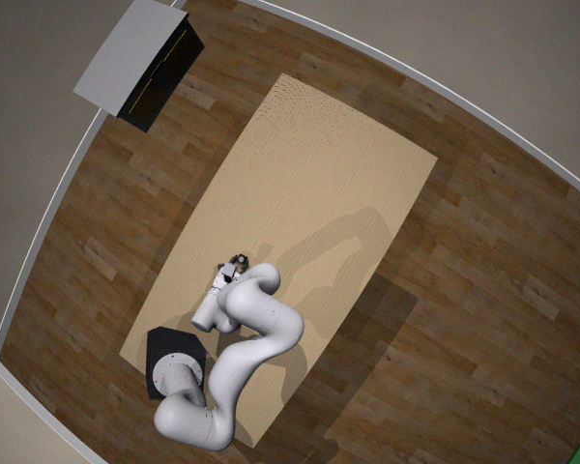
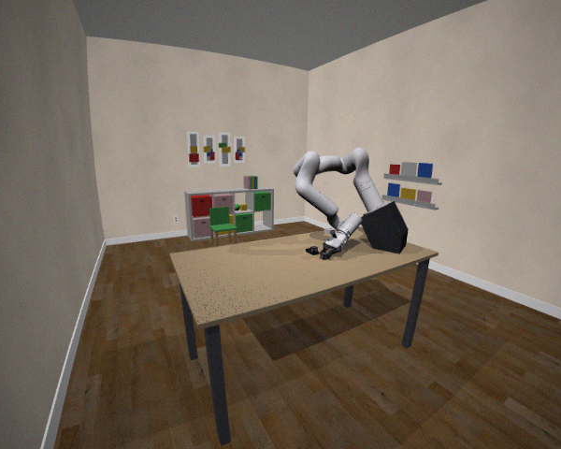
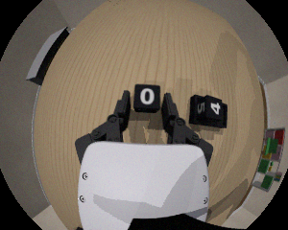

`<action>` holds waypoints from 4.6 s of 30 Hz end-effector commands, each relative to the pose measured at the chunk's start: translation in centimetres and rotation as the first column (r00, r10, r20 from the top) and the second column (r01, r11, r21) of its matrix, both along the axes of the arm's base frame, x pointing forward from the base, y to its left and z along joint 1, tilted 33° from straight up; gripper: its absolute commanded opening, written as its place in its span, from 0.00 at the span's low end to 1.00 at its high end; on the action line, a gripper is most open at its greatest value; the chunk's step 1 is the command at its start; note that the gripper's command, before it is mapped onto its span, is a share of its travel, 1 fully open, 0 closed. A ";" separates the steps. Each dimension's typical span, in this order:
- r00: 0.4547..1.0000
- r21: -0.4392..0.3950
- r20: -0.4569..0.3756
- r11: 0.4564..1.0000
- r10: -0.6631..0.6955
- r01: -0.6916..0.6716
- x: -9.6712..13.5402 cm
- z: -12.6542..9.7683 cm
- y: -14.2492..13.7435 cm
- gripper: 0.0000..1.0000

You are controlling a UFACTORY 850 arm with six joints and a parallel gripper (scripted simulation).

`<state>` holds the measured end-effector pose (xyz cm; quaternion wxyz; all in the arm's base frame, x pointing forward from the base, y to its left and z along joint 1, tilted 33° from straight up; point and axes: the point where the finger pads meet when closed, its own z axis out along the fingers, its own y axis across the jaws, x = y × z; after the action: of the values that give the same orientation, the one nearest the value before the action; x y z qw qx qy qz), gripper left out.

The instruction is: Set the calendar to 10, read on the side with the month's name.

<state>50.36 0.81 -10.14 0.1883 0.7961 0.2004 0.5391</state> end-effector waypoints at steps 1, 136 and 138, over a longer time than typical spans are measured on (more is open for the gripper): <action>1.000 0.000 0.001 1.000 0.000 0.000 0.0 0.0 0.0 0.49; 0.716 -0.210 -0.578 0.919 -0.392 0.334 -1.0 6.7 3.9 0.29; 0.712 -0.210 -0.582 0.918 -0.393 0.336 -0.8 6.8 4.0 0.29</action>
<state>49.31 4.70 -3.44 0.2429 0.9355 0.1203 0.2265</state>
